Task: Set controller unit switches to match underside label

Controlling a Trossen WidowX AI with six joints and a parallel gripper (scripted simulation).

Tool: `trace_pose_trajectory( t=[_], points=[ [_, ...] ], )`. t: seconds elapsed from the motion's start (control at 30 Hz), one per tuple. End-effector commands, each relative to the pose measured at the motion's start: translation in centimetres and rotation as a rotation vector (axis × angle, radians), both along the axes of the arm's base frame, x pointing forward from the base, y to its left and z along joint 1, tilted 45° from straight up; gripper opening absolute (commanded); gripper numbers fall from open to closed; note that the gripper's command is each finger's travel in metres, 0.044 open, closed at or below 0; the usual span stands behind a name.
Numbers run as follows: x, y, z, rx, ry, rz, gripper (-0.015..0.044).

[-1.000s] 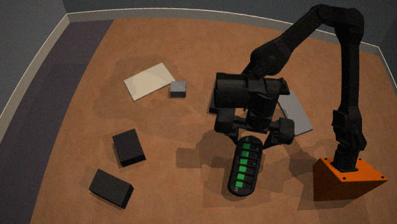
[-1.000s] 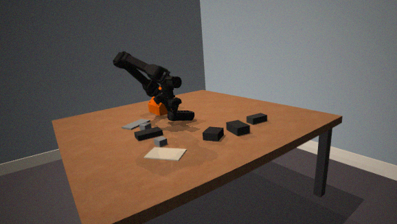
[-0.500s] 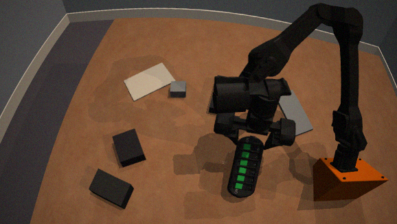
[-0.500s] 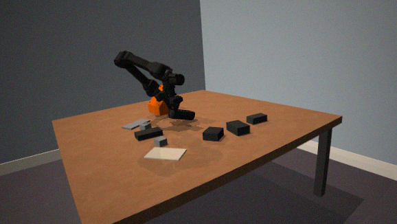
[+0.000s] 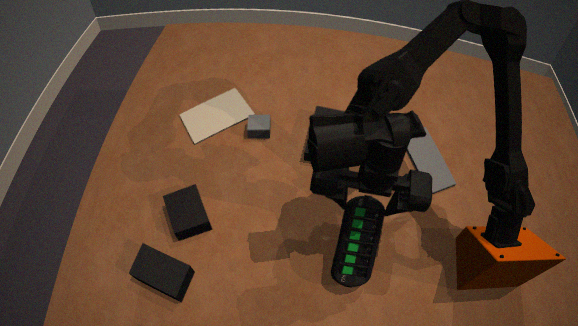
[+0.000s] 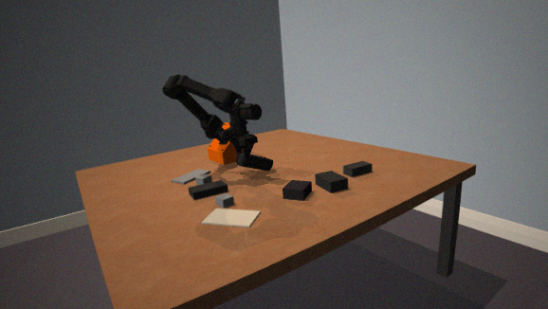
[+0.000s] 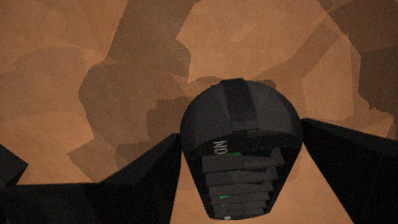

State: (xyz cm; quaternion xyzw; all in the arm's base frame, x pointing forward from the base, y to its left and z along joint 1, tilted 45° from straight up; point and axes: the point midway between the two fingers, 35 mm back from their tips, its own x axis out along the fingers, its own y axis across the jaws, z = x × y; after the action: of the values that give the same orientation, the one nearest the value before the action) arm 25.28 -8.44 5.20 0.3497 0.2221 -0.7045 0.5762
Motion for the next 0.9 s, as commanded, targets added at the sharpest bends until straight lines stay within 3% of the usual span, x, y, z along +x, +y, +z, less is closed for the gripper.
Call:
trace_pose_trajectory(
  t=[0.0, 0.87],
  points=[
    [0.4, 0.6, 0.2, -0.004, -0.007, 0.005, 0.0336],
    [0.9, 2.7, 0.0, -0.052, 0.004, 0.0, 0.0336]
  ],
)
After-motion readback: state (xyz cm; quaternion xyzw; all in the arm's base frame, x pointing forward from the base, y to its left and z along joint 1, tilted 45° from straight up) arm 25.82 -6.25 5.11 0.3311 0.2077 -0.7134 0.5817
